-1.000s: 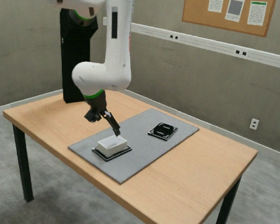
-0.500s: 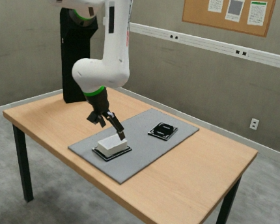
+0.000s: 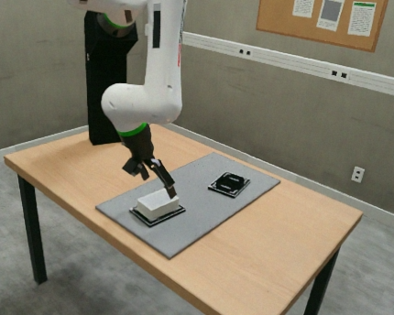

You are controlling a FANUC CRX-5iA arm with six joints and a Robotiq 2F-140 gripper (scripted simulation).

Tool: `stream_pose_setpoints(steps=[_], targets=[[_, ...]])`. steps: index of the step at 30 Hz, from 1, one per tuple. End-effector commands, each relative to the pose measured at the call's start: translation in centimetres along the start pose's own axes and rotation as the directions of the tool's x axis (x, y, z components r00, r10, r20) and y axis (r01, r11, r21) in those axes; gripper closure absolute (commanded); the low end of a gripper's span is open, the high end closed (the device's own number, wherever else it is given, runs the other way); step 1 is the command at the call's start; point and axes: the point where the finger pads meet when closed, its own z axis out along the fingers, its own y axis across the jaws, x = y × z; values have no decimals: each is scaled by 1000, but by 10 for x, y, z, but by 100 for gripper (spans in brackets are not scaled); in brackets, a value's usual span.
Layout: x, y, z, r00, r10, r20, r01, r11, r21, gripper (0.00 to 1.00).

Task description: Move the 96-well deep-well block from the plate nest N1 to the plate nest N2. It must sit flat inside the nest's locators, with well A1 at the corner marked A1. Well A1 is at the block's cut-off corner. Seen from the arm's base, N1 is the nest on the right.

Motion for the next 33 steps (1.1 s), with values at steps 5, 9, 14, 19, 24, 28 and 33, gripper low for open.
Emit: stream_pose_setpoints(steps=[5,9,14,19,24,28,33], targets=[[4,-1,9,1000,-1,-1,1,1000,1,0],[7,-1,15,1000,-1,-1,1,1000,1,0],[11,-1,22,1000,-1,-1,1,1000,1,0],[13,-1,28,1000,-1,-1,1,1000,1,0],[16,-1,34,1000,-1,-1,1,1000,1,0],[19,-1,40,1000,-1,-1,1,1000,1,0],[23,-1,48,1000,-1,-1,1,1000,1,0]])
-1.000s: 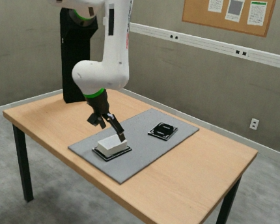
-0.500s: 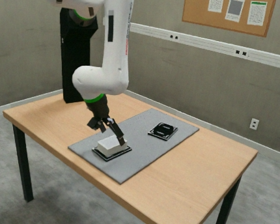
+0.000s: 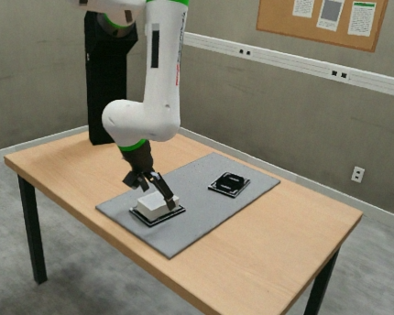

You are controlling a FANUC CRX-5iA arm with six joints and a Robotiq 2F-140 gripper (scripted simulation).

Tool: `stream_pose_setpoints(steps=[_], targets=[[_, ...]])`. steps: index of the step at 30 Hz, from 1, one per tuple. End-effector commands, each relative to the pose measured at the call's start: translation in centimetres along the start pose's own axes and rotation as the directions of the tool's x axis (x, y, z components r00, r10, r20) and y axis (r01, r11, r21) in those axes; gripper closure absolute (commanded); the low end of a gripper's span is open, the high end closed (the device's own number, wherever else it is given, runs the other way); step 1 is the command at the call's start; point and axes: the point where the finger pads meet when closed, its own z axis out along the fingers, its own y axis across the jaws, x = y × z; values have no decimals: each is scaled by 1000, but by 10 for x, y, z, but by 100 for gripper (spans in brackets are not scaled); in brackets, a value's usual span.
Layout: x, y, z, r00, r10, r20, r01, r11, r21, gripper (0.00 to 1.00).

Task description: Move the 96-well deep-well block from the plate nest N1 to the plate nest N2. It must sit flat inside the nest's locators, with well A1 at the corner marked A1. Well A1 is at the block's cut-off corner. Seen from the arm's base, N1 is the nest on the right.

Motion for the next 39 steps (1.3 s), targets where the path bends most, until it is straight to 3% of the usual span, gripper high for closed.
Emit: stream_pose_setpoints(steps=[1,24,25,39], targets=[[3,-1,6,1000,-1,-1,1,1000,1,0],[8,-1,17,1000,-1,-1,1,1000,1,0],[8,-1,17,1000,-1,-1,1,1000,1,37],[8,-1,17,1000,-1,-1,1,1000,1,37]])
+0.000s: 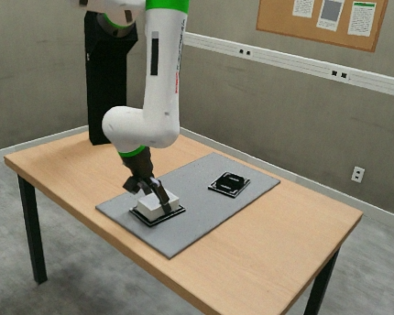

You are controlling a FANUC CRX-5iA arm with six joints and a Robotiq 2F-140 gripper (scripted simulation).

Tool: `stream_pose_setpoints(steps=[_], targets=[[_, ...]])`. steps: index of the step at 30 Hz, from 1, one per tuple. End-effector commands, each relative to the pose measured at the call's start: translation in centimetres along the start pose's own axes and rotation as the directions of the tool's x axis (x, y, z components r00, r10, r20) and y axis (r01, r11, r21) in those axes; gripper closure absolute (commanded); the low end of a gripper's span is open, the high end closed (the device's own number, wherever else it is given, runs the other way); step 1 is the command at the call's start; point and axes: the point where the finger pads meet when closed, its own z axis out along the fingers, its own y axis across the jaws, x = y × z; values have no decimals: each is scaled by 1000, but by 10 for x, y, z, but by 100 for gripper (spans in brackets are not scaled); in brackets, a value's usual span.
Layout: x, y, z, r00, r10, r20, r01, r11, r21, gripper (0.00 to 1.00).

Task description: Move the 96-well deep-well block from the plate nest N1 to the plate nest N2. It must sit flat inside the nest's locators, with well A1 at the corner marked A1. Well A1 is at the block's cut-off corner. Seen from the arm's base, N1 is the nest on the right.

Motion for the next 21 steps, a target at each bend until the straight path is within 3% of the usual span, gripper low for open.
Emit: stream_pose_setpoints(steps=[1,21], targets=[[0,-1,-1,1000,-1,-1,1,1000,1,37],[0,-1,-1,1000,-1,-1,1,1000,1,39]])
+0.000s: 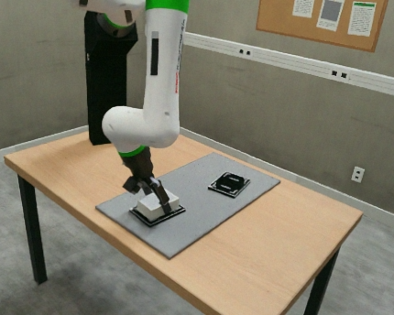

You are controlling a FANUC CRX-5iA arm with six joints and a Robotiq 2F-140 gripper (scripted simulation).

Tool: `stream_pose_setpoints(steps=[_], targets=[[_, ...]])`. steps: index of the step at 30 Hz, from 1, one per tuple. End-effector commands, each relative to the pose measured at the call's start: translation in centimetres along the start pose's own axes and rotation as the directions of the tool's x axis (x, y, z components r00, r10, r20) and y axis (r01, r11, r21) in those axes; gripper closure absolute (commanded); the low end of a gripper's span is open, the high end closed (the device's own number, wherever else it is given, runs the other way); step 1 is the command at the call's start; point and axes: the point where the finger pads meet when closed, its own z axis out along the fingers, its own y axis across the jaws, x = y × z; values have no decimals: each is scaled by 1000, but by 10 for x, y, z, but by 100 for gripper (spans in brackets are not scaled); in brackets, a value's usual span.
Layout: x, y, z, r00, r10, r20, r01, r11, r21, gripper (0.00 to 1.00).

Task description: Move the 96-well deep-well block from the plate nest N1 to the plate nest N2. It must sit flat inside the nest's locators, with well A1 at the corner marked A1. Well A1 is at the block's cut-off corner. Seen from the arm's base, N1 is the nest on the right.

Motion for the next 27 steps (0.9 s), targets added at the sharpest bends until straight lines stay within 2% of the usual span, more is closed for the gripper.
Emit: stream_pose_setpoints(steps=[1,5,6,17,27], targets=[[0,-1,-1,1000,0,-1,0,1000,1,39],[0,-1,-1,1000,0,-1,0,1000,1,40],[0,-1,-1,1000,0,-1,0,1000,1,90],[0,-1,-1,1000,-1,-1,1,1000,1,90],[-7,-1,-16,1000,0,-1,0,1000,1,90]])
